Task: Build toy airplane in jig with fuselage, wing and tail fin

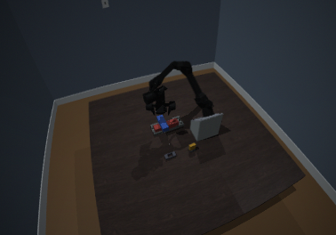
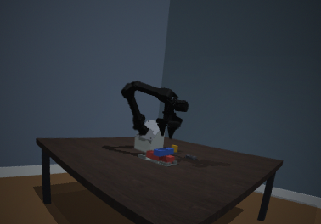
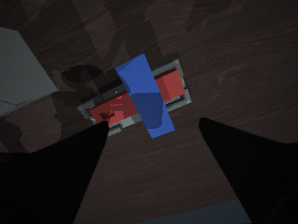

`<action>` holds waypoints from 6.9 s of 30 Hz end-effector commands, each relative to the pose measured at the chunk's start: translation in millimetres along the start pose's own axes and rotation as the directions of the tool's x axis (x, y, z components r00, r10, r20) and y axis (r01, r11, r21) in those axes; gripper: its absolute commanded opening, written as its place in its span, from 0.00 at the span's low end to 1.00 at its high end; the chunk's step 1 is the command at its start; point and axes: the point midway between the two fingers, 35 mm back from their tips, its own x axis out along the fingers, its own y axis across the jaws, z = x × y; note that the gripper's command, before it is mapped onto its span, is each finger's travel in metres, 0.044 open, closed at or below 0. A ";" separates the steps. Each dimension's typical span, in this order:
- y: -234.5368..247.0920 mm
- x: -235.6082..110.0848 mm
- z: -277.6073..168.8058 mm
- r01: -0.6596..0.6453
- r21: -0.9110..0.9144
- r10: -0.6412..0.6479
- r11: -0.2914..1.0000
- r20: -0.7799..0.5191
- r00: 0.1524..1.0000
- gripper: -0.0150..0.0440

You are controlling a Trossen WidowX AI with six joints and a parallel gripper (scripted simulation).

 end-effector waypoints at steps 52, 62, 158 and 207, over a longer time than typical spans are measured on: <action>200.9 57.5 186.8 -0.018 0.901 0.010 0.433 0.015 1.000 1.00; 201.0 72.6 186.8 -0.017 0.901 0.010 0.433 0.015 1.000 1.00; 197.9 24.9 192.2 -0.023 0.901 0.015 0.432 0.018 1.000 0.25; 120.2 6.1 106.2 -0.079 0.894 0.030 0.440 0.074 0.997 0.25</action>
